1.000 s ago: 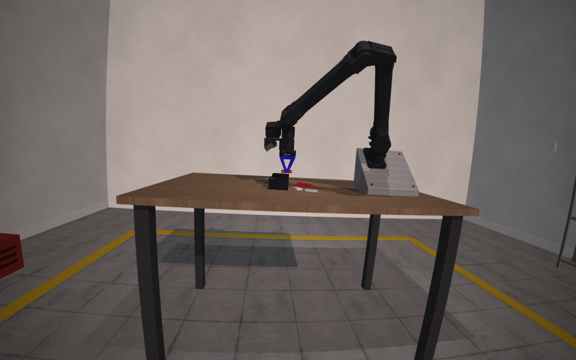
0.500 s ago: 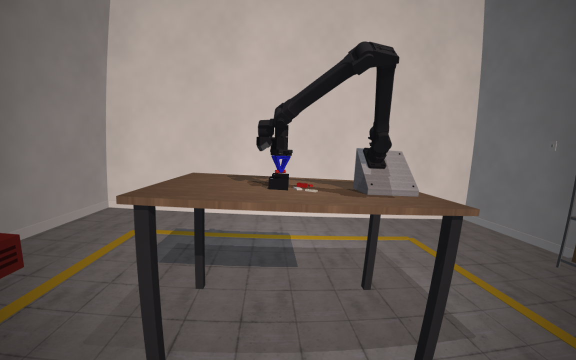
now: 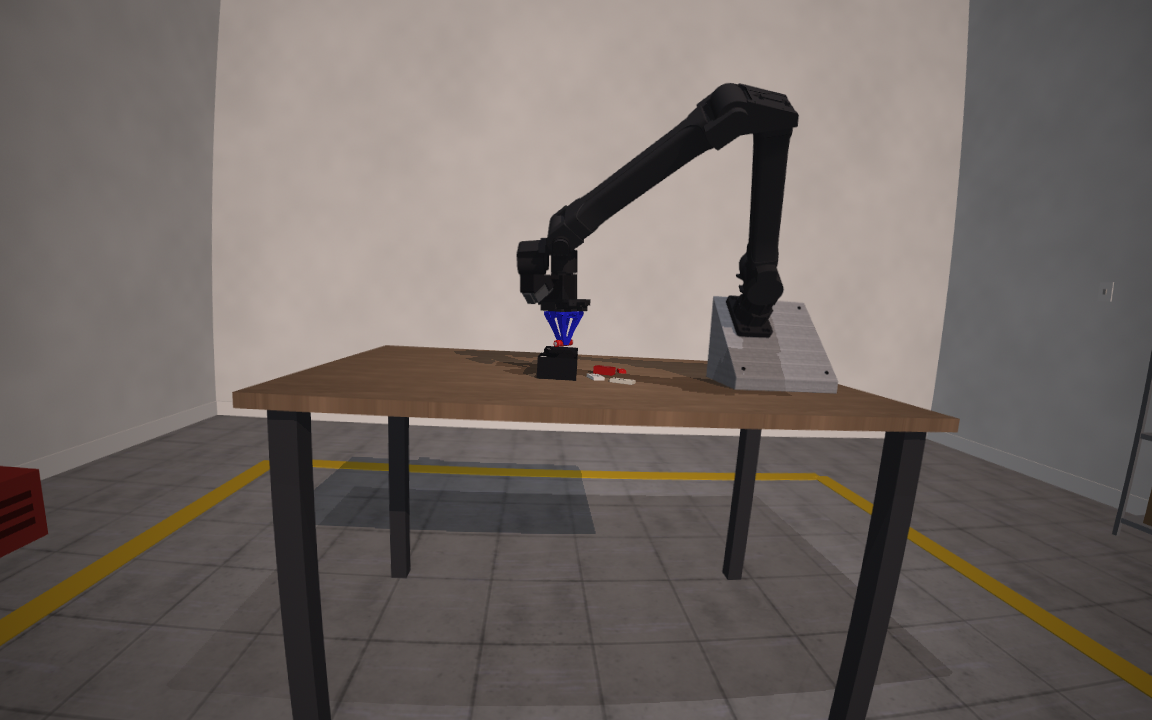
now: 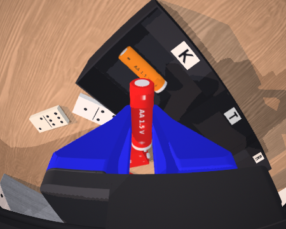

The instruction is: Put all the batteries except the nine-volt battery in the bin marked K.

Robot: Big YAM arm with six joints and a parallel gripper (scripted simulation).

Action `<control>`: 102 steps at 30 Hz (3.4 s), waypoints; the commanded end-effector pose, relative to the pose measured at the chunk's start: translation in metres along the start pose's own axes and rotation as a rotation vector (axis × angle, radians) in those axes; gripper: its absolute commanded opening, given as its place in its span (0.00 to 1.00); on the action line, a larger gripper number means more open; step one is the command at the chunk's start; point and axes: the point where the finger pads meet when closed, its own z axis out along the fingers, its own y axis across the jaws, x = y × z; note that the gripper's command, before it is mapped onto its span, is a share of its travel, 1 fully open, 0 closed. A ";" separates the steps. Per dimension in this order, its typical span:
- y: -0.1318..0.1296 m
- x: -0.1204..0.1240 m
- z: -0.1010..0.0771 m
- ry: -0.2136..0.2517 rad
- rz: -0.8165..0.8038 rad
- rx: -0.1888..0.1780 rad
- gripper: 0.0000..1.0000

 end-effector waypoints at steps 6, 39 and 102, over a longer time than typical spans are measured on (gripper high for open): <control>-0.015 -0.009 -0.015 -0.015 -0.265 0.019 0.08; -0.008 0.004 -0.006 -0.056 -0.749 0.046 0.08; -0.007 -0.011 0.028 -0.056 -0.775 0.058 0.27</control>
